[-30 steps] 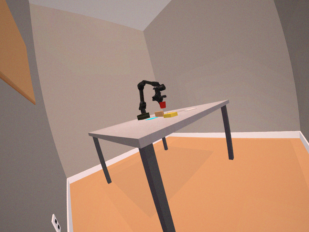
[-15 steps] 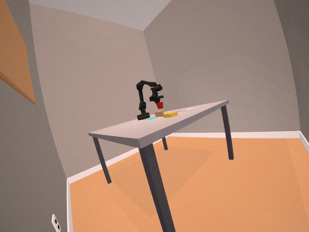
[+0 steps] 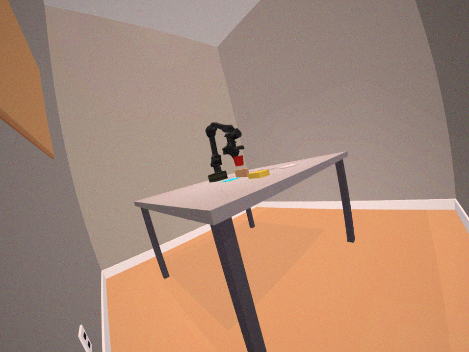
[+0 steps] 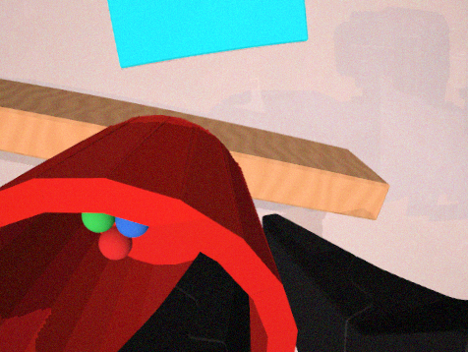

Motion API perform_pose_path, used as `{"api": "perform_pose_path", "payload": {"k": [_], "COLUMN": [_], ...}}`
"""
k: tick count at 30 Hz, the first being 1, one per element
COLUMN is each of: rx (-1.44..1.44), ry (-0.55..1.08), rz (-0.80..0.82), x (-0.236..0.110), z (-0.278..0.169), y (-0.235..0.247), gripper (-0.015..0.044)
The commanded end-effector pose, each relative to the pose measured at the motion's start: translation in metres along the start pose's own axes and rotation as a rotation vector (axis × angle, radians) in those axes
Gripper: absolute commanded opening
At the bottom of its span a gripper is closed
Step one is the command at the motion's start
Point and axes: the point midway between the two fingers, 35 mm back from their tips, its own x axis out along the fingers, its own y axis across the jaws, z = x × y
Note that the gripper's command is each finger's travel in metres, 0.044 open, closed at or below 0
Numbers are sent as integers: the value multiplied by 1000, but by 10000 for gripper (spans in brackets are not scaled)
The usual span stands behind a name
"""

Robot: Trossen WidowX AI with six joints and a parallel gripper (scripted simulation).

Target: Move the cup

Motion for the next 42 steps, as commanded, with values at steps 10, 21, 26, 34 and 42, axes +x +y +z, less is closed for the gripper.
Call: {"api": "perform_pose_path", "payload": {"k": [10,21,26,34,42], "rx": [0,0,0,0,0], "ry": [-6,-8,-9,-10,-11], "rz": [1,0,0,-1,-1], "x": [-1,-2,-2,-3,-4], "z": [28,50,60,75,90], "y": [-9,-17,-20,-26,-33], "gripper": [0,0,0,0,0]}}
